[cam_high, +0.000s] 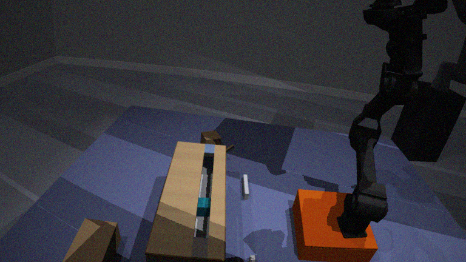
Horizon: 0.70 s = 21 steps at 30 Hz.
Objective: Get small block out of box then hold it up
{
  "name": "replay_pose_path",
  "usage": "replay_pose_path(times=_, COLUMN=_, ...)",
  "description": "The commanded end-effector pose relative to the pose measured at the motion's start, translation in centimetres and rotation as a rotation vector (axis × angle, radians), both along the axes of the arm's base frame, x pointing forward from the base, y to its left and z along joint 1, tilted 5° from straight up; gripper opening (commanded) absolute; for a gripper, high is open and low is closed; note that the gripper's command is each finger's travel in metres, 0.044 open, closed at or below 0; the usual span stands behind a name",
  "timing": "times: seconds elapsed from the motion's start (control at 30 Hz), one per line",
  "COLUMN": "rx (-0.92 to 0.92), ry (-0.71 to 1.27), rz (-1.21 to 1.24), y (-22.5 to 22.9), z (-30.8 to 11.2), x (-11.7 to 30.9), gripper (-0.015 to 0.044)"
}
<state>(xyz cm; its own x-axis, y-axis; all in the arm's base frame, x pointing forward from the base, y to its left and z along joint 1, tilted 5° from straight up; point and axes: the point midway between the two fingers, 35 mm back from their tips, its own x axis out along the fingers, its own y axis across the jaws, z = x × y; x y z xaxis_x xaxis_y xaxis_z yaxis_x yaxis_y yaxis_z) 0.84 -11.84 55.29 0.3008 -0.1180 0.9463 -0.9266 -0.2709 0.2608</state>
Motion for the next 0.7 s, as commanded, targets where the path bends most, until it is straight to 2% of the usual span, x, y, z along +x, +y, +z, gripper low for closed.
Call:
replay_pose_path(times=0.0, rx=-0.011, ry=0.004, rz=-0.010, y=0.3, z=0.1, x=0.1, gripper=0.0400)
replay_pose_path(times=0.23, rx=-0.453, ry=0.133, rz=-0.370, y=10.6, z=1.6, x=3.7, gripper=0.0400)
replay_pose_path(times=0.43, rx=-0.870, ry=0.262, rz=-0.639, y=18.8, z=-0.4, x=9.8, gripper=0.0400)
replay_pose_path(times=0.67, rx=-1.189, ry=0.357, rz=-0.808, y=23.1, z=-3.6, x=15.1, gripper=0.0400)
